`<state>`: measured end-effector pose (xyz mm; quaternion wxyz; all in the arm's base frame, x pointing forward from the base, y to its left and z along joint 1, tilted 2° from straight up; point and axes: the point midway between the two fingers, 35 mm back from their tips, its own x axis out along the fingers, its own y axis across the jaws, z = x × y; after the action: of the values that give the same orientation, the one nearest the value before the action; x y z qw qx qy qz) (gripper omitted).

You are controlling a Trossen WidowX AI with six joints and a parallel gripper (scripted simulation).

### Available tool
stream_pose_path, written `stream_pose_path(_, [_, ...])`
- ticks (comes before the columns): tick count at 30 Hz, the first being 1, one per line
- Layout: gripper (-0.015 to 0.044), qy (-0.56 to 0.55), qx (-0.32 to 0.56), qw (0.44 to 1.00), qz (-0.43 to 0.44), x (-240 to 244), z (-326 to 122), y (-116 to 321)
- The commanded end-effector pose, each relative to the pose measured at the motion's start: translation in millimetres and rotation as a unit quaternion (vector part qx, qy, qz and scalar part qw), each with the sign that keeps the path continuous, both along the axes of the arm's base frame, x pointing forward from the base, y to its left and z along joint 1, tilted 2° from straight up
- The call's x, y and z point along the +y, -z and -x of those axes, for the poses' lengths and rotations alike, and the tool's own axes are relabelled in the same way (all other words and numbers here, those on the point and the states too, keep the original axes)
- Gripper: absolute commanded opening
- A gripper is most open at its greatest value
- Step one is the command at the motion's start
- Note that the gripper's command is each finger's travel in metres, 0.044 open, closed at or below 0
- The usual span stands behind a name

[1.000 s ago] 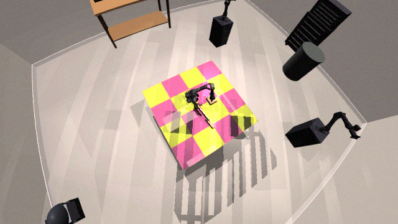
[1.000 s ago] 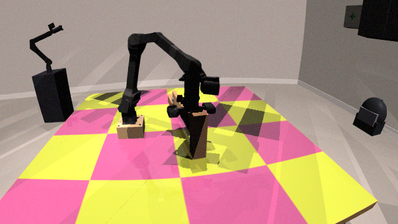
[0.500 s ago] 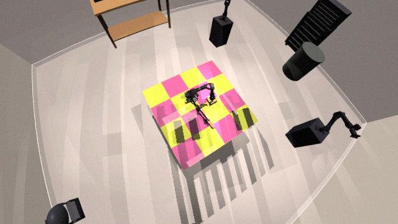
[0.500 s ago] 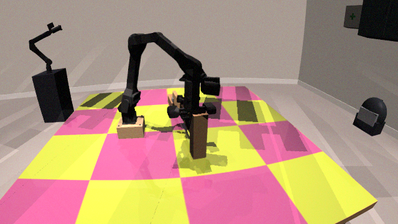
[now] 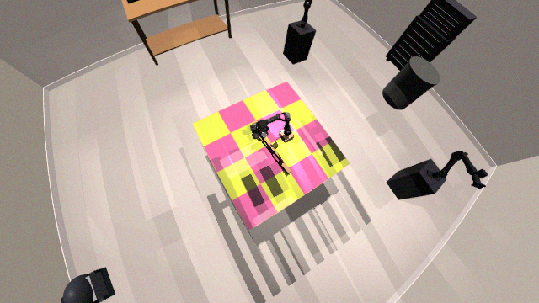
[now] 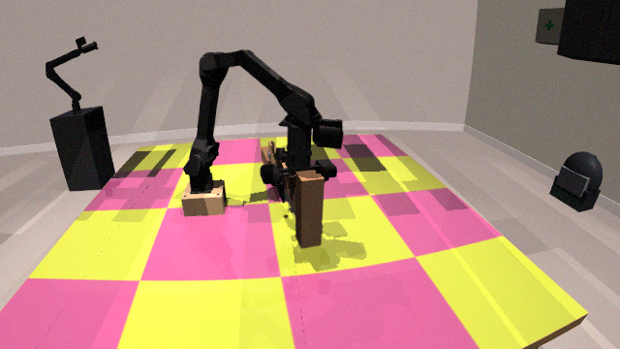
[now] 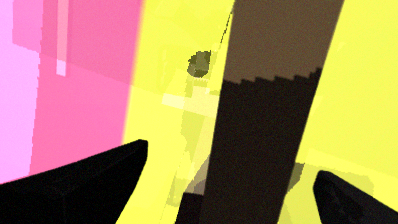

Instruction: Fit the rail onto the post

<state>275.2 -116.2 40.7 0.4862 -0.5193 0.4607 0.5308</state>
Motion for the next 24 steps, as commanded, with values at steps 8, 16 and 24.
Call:
stream_pose_path(8, [0.044, 0.0, -0.003, 1.0, 0.001, 14.8, 1.0, -15.6])
stream_pose_path(16, [0.044, -0.001, -0.005, 1.0, 0.002, 29.5, 3.8, -30.8])
stream_pose_path(24, [0.044, -0.001, -0.005, 1.0, 0.002, 29.5, 3.8, -30.8])
